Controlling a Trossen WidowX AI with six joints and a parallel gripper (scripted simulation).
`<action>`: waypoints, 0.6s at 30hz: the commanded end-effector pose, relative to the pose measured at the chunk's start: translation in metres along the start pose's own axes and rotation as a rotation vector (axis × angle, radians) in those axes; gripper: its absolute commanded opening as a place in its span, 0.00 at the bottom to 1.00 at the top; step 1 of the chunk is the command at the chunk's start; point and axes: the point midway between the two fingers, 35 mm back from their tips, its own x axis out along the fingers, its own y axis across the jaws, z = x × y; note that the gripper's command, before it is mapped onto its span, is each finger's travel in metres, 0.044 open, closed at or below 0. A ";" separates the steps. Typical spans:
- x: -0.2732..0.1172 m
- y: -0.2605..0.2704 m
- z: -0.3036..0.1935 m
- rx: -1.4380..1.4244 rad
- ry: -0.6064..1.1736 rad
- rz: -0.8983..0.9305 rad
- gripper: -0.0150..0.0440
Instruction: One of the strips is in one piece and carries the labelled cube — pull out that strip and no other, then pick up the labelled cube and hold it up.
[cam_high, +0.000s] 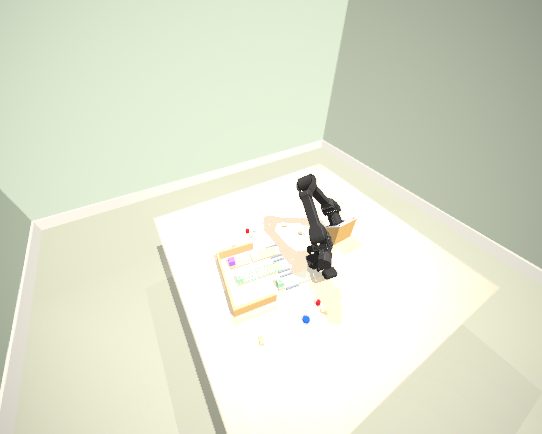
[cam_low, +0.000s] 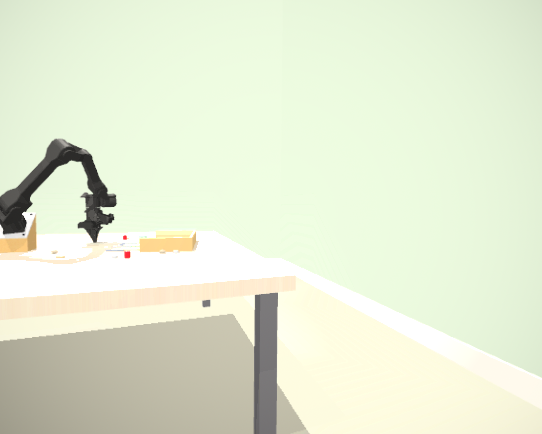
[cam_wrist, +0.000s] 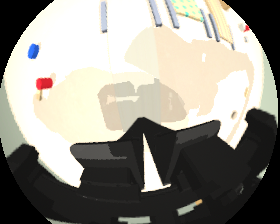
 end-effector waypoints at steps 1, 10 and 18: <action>0.004 -0.004 -0.007 -0.003 0.025 -0.008 0.25; 0.004 -0.004 -0.007 -0.003 0.025 -0.008 0.25; -0.009 0.001 0.001 -0.001 0.006 -0.001 0.25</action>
